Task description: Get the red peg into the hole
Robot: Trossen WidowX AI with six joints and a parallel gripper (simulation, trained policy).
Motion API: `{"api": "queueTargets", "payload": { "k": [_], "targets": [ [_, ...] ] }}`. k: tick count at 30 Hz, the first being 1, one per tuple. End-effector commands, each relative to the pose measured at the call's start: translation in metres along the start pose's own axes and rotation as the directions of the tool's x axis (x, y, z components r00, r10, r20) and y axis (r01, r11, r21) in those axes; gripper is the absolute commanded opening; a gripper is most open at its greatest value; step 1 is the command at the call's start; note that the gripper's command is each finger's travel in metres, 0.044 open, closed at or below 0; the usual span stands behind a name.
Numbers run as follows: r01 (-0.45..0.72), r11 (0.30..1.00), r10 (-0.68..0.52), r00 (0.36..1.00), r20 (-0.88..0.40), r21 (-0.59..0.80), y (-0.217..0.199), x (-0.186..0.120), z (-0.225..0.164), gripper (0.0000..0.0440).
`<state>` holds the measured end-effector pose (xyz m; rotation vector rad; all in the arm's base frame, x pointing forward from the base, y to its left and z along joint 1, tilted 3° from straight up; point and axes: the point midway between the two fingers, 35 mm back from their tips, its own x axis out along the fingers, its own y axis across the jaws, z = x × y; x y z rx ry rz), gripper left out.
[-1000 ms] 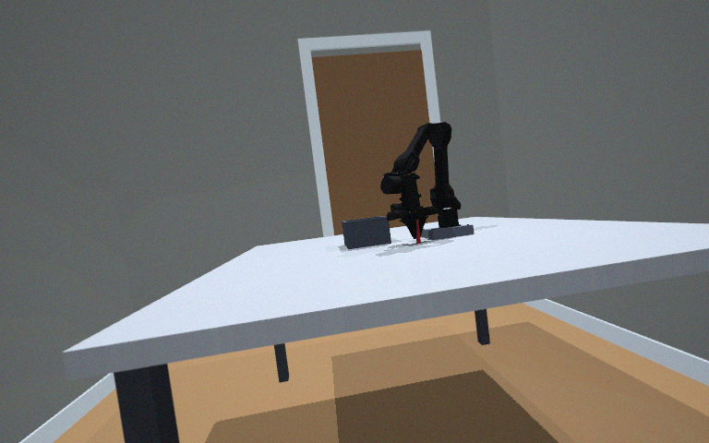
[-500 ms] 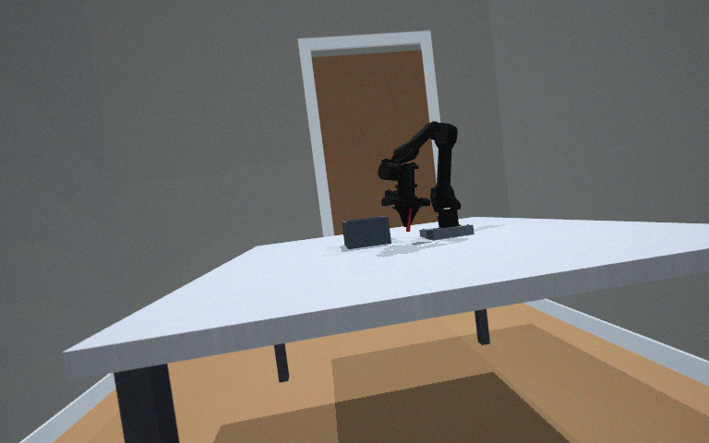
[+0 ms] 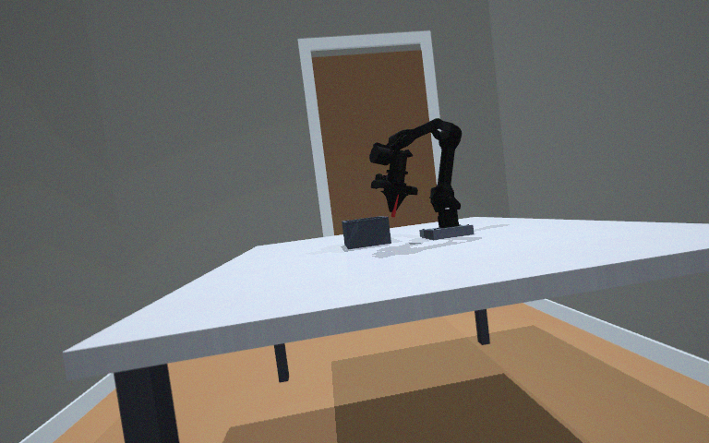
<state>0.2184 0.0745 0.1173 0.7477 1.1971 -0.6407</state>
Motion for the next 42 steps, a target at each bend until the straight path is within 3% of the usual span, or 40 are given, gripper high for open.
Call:
{"api": "queueTargets", "payload": {
  "k": [1,26,42],
  "targets": [
    [-0.015,1.0,0.015,0.999,0.032,0.001,0.004,-0.009,0.018,0.0],
    [-0.023,0.992,0.008,0.993,0.12,0.125,0.006,0.008,0.114,0.0001],
    [0.005,0.984,-0.019,0.997,0.081,0.175,0.0,0.039,0.143,0.0012]
  ]
}}
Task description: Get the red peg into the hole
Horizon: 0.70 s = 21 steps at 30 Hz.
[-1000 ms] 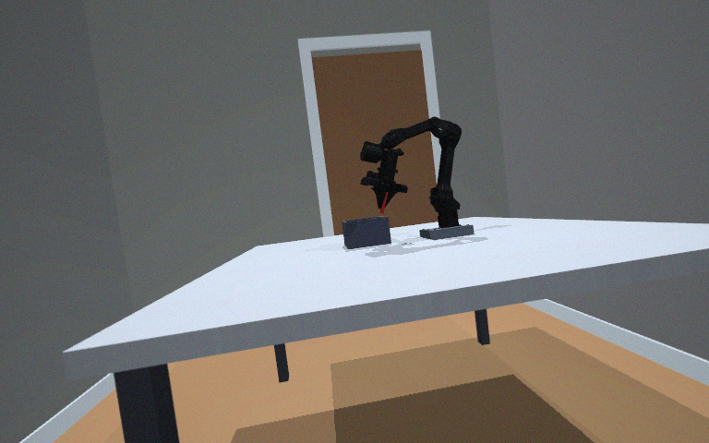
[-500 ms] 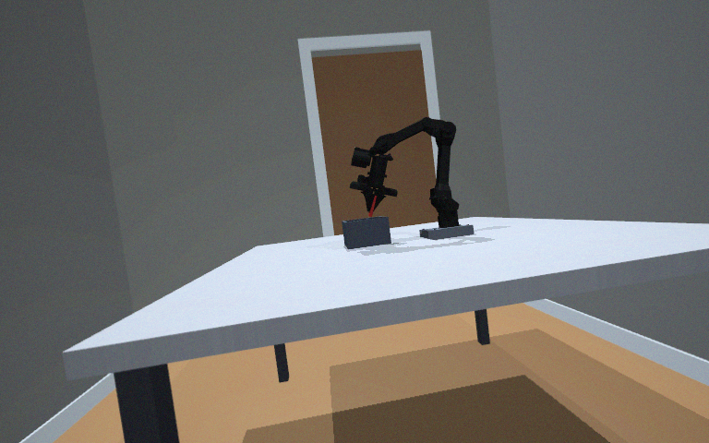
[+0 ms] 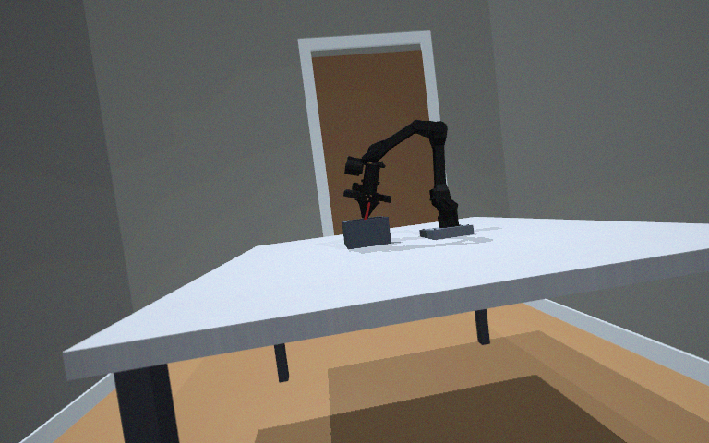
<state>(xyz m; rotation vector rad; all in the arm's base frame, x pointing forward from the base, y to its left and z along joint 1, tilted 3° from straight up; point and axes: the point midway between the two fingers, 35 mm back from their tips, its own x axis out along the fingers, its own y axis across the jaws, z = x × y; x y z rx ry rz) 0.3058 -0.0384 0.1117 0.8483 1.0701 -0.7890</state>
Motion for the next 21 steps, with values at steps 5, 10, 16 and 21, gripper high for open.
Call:
{"api": "queueTargets", "payload": {
  "k": [5,10,16,21],
  "targets": [
    [0.028,1.0,-0.028,0.999,-0.031,-0.005,0.0,0.021,0.004,0.0008],
    [0.056,0.998,-0.058,0.997,-0.046,-0.027,-0.003,0.034,0.005,0.0072],
    [0.092,0.994,-0.096,0.993,-0.064,-0.063,-0.006,0.041,0.007,0.0155],
    [0.091,0.993,-0.096,0.994,-0.06,-0.077,0.003,0.041,0.016,0.0153]
  ]
}}
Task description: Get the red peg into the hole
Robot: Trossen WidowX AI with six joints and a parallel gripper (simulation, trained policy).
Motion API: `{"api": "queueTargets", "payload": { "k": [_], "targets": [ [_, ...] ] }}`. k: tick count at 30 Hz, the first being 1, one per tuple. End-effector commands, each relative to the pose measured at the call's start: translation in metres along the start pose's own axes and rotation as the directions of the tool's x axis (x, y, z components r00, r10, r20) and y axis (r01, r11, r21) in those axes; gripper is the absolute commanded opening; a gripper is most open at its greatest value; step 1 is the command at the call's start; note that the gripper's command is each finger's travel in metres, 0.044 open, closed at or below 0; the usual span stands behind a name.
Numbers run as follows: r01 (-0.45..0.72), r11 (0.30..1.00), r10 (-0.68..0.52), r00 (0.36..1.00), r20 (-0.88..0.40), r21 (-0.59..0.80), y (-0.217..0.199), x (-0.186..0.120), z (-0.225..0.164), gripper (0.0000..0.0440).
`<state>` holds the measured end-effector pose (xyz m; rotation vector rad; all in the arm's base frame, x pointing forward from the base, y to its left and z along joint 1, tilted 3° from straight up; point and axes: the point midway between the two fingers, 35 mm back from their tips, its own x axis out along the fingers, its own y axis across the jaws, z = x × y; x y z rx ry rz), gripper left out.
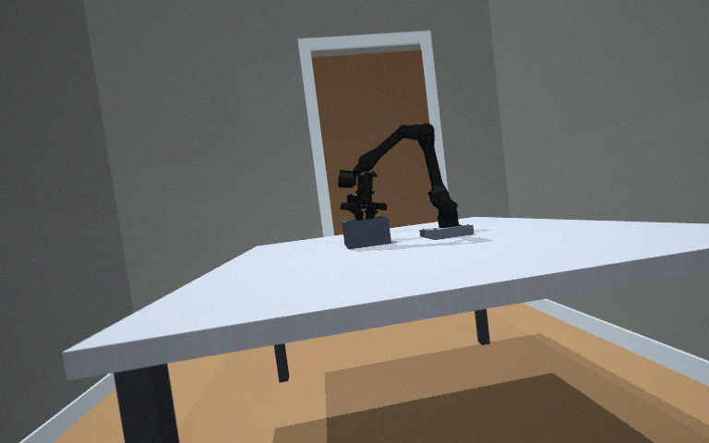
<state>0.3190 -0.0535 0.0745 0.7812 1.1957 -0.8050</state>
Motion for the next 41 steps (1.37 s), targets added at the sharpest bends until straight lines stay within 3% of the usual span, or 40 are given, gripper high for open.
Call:
{"api": "queueTargets", "payload": {
  "k": [1,21,41],
  "targets": [
    [0.001,1.0,-0.001,1.0,0.004,-0.015,0.007,-0.002,0.009,0.0152],
    [0.015,0.998,-0.018,0.999,-0.042,-0.058,0.024,-0.001,0.043,0.0113],
    [0.066,0.996,-0.071,0.994,-0.079,-0.06,0.008,0.006,0.08,0.009]
  ]
}}
